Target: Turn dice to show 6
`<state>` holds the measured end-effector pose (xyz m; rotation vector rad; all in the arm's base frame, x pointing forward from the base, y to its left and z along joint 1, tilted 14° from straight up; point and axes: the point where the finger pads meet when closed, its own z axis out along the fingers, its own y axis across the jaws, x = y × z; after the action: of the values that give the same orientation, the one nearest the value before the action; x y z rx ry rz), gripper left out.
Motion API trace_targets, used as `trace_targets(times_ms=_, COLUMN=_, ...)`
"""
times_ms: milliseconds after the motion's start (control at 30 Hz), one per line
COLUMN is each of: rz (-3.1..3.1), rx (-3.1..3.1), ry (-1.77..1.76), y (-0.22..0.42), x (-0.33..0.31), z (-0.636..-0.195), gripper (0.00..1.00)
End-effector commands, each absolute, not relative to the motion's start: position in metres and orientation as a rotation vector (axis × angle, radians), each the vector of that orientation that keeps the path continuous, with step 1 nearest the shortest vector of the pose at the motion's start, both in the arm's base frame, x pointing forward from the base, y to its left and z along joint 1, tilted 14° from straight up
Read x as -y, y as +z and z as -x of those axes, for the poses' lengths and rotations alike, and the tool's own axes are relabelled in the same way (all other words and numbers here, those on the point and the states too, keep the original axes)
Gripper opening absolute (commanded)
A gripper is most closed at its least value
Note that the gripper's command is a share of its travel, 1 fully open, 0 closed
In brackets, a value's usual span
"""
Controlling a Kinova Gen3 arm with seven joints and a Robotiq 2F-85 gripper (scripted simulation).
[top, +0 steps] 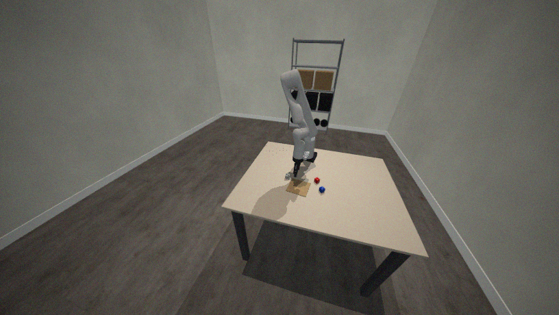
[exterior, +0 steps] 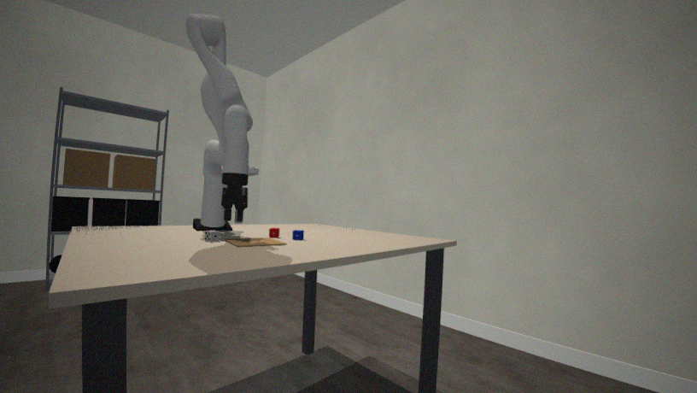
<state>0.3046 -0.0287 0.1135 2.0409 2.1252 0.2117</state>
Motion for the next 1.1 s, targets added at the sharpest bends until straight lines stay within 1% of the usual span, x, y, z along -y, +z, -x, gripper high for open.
trace_targets(times_ms=0, rz=-2.012, rx=-2.148, ry=0.214, y=0.113, x=0.011, z=-0.303, gripper=1.00)
trace_targets(times_ms=633, rz=-2.012, rx=-2.148, ry=0.214, y=0.110, x=-0.043, z=-0.295, gripper=1.00)
trace_targets(times_ms=1067, rz=-2.012, rx=-2.148, ry=0.214, y=0.109, x=-0.069, z=-0.291, gripper=1.00)
